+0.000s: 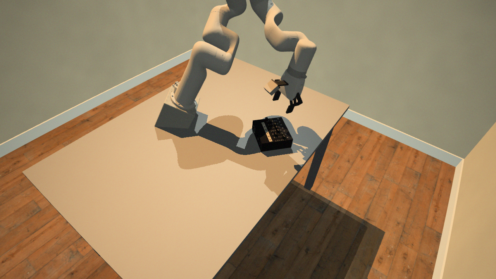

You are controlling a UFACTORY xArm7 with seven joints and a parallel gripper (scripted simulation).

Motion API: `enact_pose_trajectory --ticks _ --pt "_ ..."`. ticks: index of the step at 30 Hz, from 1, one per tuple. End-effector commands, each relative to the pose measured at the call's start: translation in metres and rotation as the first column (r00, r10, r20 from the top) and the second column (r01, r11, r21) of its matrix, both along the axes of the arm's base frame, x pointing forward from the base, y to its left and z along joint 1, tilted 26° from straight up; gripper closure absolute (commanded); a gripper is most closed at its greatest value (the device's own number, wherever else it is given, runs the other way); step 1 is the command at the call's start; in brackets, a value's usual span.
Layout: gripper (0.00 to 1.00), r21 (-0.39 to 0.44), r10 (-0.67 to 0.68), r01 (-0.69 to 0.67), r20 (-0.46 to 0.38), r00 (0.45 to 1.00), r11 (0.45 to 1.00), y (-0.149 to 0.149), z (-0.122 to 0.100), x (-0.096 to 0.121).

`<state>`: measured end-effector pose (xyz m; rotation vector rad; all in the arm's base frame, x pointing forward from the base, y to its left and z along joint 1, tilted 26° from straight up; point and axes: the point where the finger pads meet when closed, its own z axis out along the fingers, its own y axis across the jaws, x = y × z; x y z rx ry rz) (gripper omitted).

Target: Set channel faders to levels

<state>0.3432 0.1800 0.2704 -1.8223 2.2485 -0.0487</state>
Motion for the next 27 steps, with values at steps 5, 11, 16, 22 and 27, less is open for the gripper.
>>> enact_pose_trajectory --ticks 5,11,16,22,27 --pt "0.00 0.042 0.299 -0.312 0.194 0.934 0.949 -0.024 -0.009 -0.012" --pt "0.00 0.040 0.312 -0.326 0.203 0.928 0.944 -0.025 -0.011 -0.013" --pt "0.00 0.040 0.312 -0.326 0.203 0.928 0.944 -0.025 -0.011 -0.013" --pt "0.00 0.053 0.267 -0.282 0.193 0.944 0.958 -0.024 -0.012 -0.005" --pt "0.00 0.163 -0.062 0.044 0.110 0.992 0.986 -0.008 -0.032 0.056"
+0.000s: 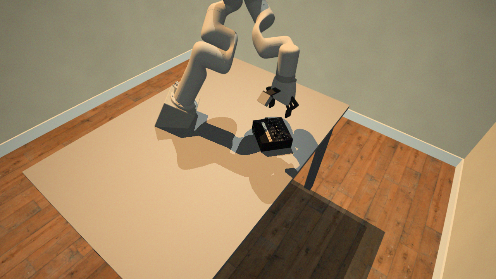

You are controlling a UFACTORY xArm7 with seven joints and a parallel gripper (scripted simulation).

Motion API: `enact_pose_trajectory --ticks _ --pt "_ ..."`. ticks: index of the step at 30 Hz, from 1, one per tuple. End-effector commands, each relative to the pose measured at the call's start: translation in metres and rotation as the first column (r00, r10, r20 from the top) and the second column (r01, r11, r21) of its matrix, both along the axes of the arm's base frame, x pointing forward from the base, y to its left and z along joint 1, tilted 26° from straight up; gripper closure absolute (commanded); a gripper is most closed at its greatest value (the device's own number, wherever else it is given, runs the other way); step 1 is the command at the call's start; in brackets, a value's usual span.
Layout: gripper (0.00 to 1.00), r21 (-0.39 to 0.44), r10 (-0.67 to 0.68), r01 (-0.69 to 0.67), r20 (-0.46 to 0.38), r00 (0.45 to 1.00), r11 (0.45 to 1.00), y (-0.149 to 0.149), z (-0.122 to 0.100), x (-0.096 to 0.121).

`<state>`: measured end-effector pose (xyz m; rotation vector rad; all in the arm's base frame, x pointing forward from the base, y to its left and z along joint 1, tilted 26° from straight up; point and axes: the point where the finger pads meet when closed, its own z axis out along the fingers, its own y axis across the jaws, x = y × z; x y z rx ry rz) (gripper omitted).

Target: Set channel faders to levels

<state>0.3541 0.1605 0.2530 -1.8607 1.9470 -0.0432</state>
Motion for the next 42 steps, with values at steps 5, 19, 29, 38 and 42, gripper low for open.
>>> enact_pose_trajectory --ticks 5,19,29,38,42 --pt "0.00 0.125 -0.398 0.420 -0.169 0.902 0.899 0.024 -0.028 0.075" --pt "1.00 0.139 -0.431 0.459 -0.190 0.882 0.877 0.027 -0.031 0.082" --pt "1.00 0.139 -0.431 0.459 -0.190 0.882 0.877 0.027 -0.031 0.082" --pt "1.00 0.139 -0.431 0.459 -0.190 0.882 0.877 0.027 -0.031 0.082" --pt "1.00 0.139 -0.431 0.459 -0.190 0.882 0.877 0.027 -0.031 0.082"
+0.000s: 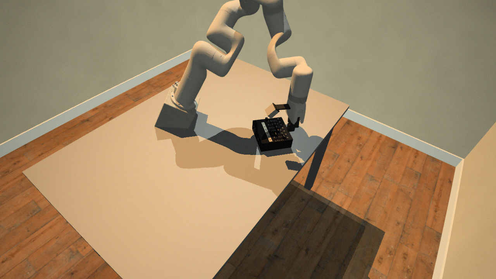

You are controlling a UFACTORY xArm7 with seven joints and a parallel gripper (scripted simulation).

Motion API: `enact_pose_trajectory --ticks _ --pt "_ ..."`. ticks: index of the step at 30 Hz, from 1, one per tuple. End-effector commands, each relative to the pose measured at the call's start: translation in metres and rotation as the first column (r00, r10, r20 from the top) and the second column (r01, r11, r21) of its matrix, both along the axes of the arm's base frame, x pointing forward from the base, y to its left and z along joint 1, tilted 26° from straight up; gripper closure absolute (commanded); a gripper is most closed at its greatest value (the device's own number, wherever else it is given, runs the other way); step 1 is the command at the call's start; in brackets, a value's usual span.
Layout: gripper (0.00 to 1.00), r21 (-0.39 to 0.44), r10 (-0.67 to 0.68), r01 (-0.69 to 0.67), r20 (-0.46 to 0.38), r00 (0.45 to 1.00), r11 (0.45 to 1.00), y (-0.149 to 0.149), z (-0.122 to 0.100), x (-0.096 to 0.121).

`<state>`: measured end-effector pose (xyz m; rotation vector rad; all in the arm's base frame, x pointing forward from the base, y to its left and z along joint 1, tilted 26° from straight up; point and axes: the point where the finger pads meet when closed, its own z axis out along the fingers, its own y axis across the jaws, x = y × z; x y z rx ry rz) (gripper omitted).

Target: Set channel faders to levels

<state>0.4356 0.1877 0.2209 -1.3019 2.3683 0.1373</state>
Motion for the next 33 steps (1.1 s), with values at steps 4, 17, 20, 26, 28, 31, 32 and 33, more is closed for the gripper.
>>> enact_pose_trajectory --ticks 4,17,20,26,28,31,32,33 --pt "1.00 0.001 -0.001 0.001 0.003 1.000 1.000 -0.0004 0.0014 0.0008" --pt "1.00 0.001 -0.001 0.001 0.003 1.000 1.000 0.0001 -0.0001 0.0014" --pt "1.00 0.001 -0.001 0.001 0.003 1.000 1.000 0.0005 -0.0012 0.0018" --pt "1.00 0.001 -0.001 0.001 0.003 1.000 1.000 0.0015 -0.0043 0.0030" --pt "1.00 0.001 -0.001 0.001 0.003 1.000 1.000 0.0019 -0.0055 0.0034" --pt "1.00 0.001 -0.001 0.001 0.003 1.000 1.000 0.0025 -0.0074 0.0042" --pt "1.00 0.001 -0.001 0.001 0.003 1.000 1.000 0.0028 -0.0081 0.0045" --pt "1.00 0.001 -0.001 0.001 0.003 1.000 1.000 0.0028 -0.0081 0.0045"
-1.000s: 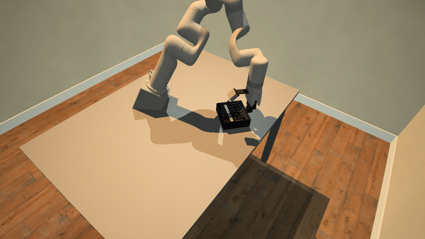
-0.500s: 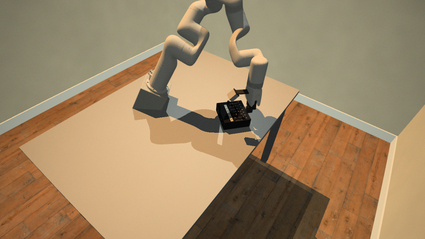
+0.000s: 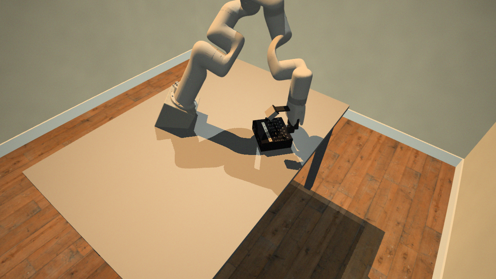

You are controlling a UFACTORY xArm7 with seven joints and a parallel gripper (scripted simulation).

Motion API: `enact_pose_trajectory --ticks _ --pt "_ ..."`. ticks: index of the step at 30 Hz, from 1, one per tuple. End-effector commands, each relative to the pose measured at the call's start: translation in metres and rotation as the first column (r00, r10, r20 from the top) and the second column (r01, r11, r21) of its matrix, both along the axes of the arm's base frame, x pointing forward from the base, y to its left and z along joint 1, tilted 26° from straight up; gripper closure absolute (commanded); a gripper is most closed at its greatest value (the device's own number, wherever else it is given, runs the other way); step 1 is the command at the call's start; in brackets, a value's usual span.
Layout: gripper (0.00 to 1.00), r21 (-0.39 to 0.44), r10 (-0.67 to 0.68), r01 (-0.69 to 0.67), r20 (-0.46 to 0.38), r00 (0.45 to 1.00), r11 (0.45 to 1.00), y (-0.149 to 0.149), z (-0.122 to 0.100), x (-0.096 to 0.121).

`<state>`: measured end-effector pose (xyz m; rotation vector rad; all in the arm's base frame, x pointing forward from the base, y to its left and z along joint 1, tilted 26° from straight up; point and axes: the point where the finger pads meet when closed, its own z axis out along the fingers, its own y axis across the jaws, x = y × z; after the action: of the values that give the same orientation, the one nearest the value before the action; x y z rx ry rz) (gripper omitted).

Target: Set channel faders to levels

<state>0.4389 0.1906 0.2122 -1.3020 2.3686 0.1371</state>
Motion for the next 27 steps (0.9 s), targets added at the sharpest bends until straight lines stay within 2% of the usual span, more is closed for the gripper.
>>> enact_pose_trajectory --ticks 1,27 --pt "1.00 0.001 -0.001 0.001 0.003 1.000 1.000 0.000 0.001 0.001" --pt "1.00 0.001 -0.001 0.001 0.003 1.000 1.000 0.004 -0.011 0.006"
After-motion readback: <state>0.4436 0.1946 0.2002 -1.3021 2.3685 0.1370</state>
